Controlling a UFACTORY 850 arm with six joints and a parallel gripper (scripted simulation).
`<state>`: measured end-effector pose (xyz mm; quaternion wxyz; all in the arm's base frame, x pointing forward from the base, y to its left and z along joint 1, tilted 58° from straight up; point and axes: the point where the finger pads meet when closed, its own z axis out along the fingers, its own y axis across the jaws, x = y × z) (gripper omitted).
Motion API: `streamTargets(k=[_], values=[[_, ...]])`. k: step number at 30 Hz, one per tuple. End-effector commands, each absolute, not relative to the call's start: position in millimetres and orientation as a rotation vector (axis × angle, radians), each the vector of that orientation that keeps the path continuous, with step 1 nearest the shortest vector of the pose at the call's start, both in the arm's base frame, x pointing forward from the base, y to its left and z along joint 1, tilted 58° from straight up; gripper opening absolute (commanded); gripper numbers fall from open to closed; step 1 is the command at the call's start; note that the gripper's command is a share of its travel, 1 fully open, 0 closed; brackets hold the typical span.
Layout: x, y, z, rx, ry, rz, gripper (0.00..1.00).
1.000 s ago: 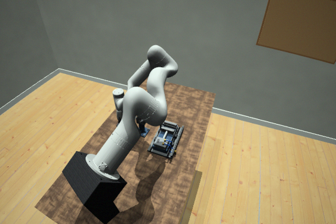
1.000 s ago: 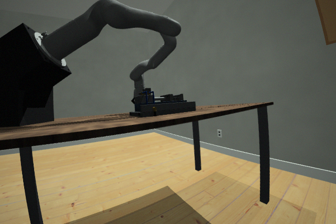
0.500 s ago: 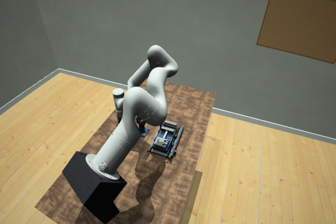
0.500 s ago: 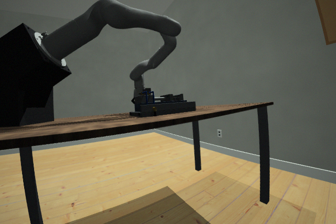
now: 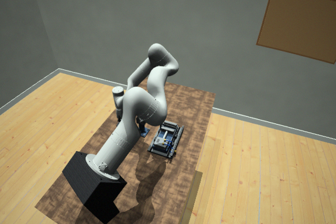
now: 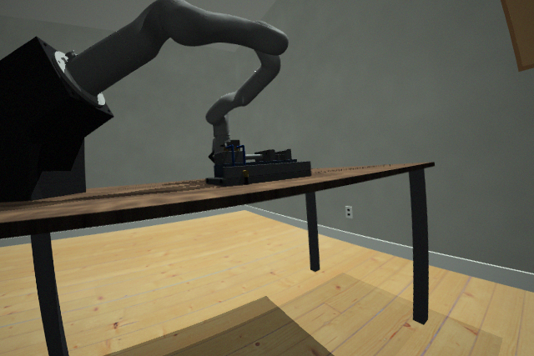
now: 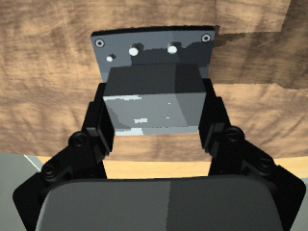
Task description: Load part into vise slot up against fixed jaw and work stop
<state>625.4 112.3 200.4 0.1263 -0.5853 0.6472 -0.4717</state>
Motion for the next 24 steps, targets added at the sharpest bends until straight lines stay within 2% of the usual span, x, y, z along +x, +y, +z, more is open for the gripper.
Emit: streamTargets(k=[1, 24], values=[[622.1, 114.7, 203.1, -1.704, 1.884, -1.373, 0.0], [565.1, 151.4, 244.5, -1.704, 1.884, -1.373, 0.0]])
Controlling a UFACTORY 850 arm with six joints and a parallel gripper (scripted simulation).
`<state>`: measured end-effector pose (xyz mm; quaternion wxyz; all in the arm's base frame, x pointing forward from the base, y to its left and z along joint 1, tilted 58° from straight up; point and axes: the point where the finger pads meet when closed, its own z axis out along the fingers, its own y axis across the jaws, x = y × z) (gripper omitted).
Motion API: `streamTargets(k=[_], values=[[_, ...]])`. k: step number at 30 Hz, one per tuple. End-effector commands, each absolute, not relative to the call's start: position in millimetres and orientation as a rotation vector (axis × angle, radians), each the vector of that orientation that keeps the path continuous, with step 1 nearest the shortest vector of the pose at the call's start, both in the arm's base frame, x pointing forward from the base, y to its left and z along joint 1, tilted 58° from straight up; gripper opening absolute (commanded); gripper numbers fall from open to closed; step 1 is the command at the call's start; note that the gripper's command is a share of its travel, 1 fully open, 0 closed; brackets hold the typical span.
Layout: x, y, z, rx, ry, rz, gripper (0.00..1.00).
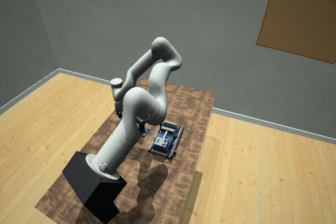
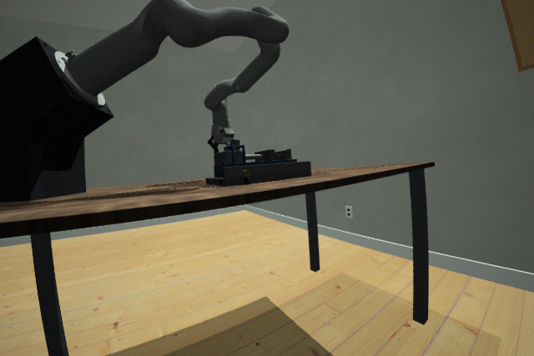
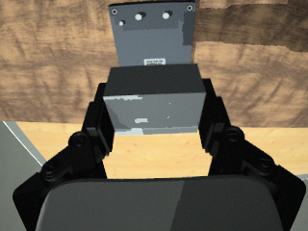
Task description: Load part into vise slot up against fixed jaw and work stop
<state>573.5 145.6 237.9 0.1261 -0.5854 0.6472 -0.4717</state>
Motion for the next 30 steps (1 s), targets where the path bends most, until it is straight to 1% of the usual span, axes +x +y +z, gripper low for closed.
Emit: streamTargets(k=[1, 22, 30], values=[[562.0, 153.4, 246.8, -1.704, 1.884, -1.373, 0.0], [509.7, 187.2, 284.9, -1.704, 1.884, -1.373, 0.0], [498.4, 194.5, 293.1, -1.704, 1.884, -1.373, 0.0]])
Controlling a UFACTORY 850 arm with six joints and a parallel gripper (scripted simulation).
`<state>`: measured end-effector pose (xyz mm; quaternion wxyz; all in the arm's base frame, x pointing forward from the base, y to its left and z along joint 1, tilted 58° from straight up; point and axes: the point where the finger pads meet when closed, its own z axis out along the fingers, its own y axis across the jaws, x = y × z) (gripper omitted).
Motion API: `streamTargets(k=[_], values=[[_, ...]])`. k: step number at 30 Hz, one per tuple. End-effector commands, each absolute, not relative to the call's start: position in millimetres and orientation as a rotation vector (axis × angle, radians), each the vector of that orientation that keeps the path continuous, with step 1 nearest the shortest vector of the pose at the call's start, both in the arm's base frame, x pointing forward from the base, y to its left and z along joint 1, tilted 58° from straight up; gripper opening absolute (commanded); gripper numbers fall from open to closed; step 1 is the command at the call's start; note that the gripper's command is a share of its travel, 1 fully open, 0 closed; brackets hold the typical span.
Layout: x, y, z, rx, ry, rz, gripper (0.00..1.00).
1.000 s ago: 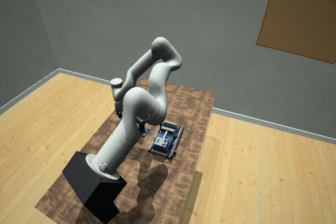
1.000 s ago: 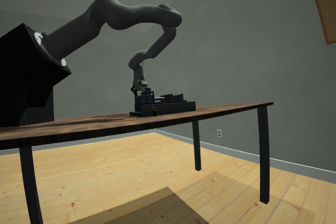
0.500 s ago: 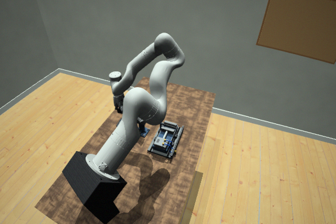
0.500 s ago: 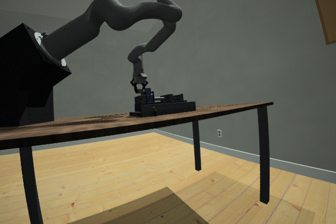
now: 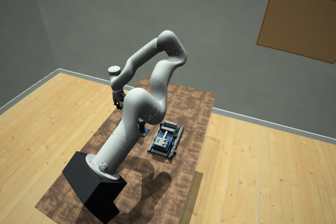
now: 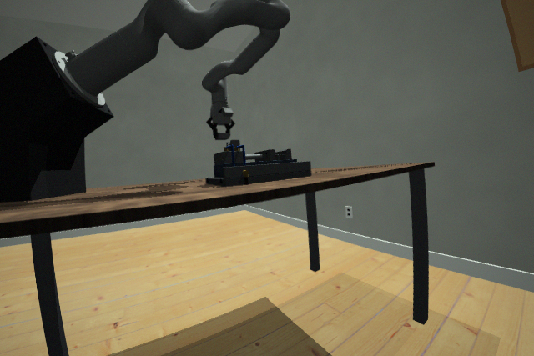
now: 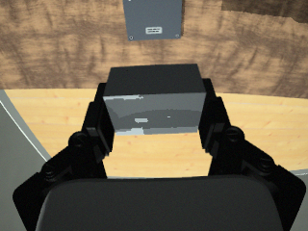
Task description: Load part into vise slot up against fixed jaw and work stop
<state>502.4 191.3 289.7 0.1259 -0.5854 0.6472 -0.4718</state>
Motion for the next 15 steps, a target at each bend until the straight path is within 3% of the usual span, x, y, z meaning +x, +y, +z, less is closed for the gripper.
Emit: streamTargets(k=[1, 15], values=[[496.9, 195.5, 294.2, -1.704, 1.884, -1.373, 0.0], [485.8, 202.6, 302.3, -1.704, 1.884, -1.373, 0.0]])
